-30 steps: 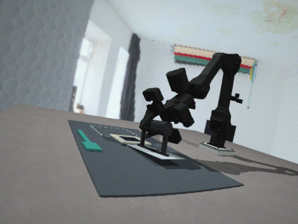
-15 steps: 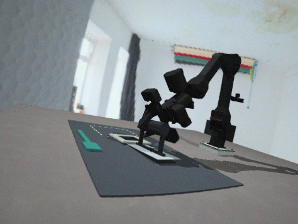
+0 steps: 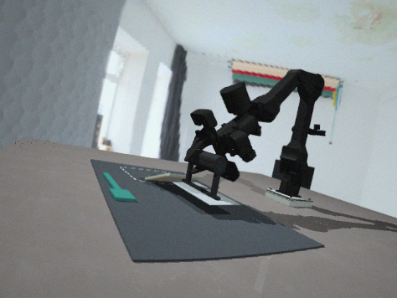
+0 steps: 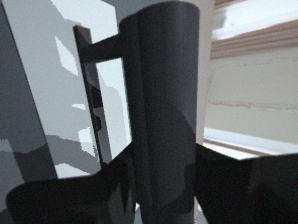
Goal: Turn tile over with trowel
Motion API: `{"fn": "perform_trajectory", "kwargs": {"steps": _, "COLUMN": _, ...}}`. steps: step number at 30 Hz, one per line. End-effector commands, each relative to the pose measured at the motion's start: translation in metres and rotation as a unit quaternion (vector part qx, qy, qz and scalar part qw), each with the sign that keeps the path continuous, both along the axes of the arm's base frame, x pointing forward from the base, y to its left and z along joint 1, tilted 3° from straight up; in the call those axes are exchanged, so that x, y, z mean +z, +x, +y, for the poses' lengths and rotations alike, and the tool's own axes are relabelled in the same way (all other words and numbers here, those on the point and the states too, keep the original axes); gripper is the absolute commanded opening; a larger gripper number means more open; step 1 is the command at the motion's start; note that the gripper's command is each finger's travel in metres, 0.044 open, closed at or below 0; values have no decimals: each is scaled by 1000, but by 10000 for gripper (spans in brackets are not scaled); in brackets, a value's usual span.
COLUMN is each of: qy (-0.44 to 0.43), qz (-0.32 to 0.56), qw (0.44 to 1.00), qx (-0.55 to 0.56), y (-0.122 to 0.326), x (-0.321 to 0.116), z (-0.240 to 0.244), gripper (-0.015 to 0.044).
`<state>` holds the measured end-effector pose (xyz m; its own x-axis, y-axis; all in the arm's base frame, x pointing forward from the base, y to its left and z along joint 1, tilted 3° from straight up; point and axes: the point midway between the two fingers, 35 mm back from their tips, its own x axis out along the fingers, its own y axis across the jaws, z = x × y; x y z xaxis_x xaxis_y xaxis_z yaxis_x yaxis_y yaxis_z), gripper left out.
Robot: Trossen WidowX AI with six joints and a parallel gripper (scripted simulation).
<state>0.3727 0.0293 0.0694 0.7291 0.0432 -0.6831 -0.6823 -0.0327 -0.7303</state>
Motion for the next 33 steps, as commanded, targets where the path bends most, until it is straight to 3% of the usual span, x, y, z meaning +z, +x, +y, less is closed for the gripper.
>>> {"fn": "perform_trajectory", "kwargs": {"steps": 1, "qy": -1, "qz": -18, "qw": 1000, "qx": -2, "y": 6, "x": 20, "z": -8, "gripper": 0}}
{"fn": "perform_trajectory", "kwargs": {"steps": 33, "qy": -5, "qz": -18, "qw": 1000, "qx": -2, "y": 11, "x": 40, "z": -88, "gripper": 0}}
